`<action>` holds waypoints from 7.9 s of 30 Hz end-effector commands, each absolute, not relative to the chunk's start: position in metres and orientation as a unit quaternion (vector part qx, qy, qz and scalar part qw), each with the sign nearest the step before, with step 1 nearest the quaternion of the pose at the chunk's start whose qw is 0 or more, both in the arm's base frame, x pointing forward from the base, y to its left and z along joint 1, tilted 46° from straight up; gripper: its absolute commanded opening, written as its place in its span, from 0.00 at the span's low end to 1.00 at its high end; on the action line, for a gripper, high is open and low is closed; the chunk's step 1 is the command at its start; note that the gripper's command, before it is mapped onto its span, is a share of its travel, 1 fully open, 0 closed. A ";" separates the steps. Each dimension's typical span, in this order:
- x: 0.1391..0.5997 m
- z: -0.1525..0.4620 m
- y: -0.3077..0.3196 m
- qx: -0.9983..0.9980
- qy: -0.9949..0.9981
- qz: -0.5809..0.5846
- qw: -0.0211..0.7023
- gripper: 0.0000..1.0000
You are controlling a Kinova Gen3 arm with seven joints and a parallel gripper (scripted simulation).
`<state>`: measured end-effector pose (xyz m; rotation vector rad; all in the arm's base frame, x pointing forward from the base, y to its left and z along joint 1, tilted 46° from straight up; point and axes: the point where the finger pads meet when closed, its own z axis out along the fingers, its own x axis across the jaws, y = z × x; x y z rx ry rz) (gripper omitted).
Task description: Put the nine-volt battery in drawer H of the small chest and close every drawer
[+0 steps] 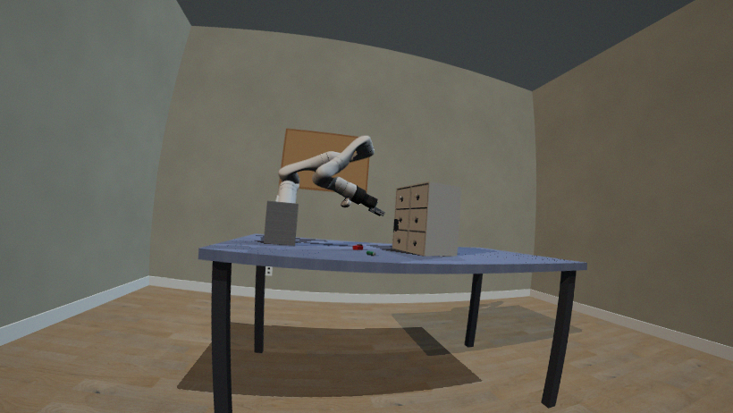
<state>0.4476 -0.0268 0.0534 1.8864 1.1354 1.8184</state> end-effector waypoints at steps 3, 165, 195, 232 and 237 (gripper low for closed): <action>0.448 0.054 -0.030 0.654 0.392 0.629 0.149 0.67; 0.550 0.047 -0.012 0.653 0.392 0.630 0.150 0.37; 0.542 0.044 -0.010 0.657 0.392 0.627 0.146 0.37; 0.500 0.041 -0.012 0.657 0.391 0.628 0.146 0.37; 0.496 0.040 -0.012 0.657 0.391 0.628 0.146 0.37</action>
